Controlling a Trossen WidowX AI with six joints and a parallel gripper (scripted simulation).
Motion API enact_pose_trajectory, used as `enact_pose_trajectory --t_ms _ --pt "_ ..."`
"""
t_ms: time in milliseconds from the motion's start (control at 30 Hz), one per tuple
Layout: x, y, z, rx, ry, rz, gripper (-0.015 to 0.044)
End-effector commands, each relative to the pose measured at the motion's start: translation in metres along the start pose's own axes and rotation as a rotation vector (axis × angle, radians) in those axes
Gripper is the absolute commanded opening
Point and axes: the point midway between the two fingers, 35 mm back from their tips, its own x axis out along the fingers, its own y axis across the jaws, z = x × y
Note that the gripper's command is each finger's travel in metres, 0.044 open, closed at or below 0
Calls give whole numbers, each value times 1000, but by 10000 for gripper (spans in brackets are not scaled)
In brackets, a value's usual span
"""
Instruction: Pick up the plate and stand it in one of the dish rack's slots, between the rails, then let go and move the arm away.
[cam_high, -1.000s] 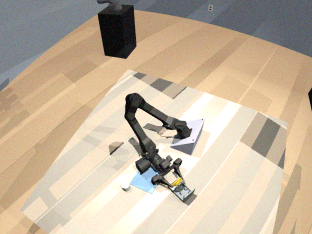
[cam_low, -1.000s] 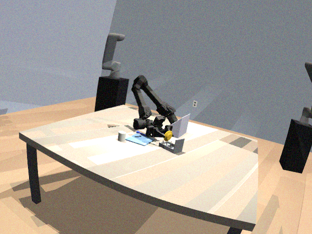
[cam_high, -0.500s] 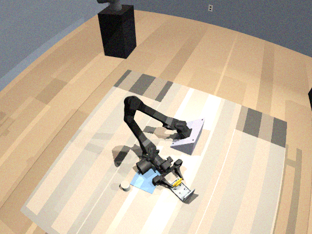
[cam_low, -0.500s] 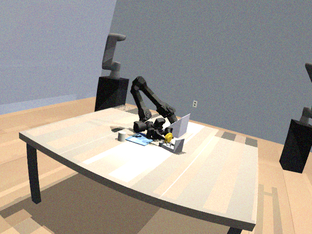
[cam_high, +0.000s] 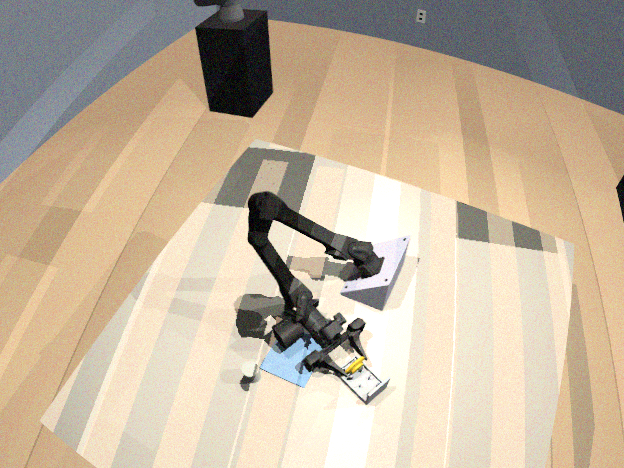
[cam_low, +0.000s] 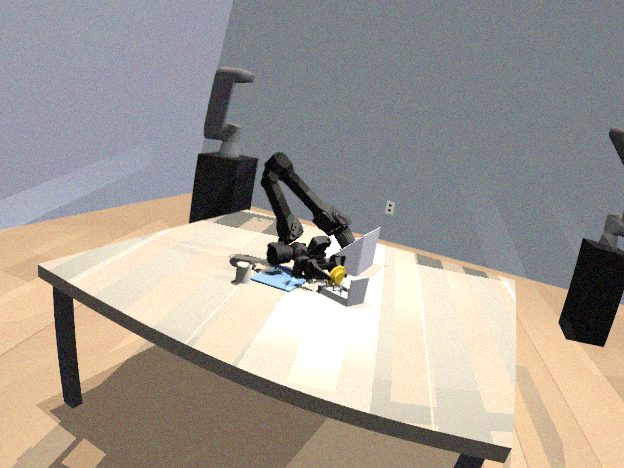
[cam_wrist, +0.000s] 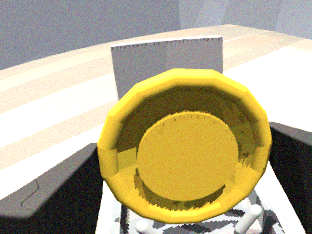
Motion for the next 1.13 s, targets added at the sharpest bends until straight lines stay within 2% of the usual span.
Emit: enact_pose_trajectory --t_ms 0,333,667,900,1100 --pt "0 0 0 0 0 0 394" --pt "0 -1 2 0 1 1 400" --pt "-7 -10 114 16 -1 3 400" --pt "-6 -11 116 34 11 10 400" --pt "-2 -4 117 182 134 62 400"
